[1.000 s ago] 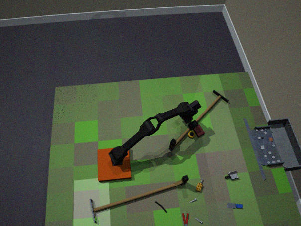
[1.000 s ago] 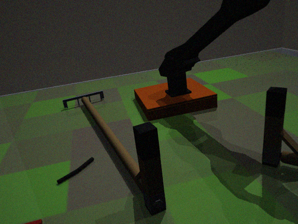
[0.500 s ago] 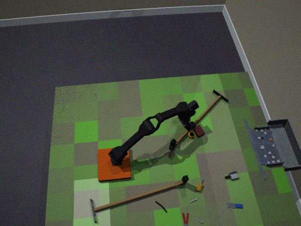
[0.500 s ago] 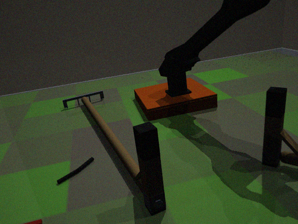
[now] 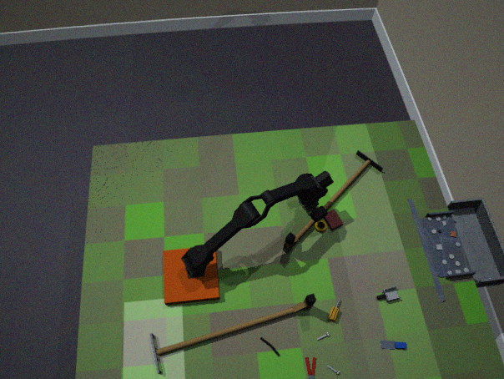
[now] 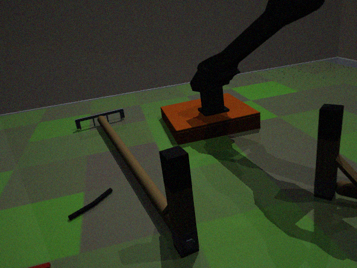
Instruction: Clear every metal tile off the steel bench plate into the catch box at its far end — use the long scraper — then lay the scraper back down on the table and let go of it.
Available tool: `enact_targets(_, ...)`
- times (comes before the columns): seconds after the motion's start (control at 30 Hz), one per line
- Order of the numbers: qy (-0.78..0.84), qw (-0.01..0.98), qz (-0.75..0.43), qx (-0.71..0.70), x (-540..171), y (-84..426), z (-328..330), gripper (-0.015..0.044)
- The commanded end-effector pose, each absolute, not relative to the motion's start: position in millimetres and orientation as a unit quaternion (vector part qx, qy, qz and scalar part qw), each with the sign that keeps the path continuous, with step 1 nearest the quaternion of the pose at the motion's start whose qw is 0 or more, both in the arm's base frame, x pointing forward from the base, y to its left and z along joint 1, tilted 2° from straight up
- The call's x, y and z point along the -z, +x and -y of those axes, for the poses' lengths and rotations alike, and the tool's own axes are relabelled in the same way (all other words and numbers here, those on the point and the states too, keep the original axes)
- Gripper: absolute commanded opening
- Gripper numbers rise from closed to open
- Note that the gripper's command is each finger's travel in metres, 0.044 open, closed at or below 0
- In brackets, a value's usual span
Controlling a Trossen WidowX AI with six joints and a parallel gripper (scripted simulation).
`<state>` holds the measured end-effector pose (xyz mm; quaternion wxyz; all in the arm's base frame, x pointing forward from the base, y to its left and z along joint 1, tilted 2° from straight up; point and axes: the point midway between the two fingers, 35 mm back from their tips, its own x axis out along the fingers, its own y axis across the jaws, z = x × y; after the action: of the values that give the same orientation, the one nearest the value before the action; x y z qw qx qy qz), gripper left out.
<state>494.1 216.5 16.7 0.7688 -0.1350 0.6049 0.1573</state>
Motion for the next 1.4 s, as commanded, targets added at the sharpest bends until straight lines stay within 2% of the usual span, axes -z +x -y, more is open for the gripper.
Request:
enact_targets(0.0, -0.136, 0.771, -0.602, -0.157, -17, 498, -213, 0.0000)
enact_targets(1.37, -0.136, 0.782, -0.588, -0.157, -17, 524, -183, 0.0000)
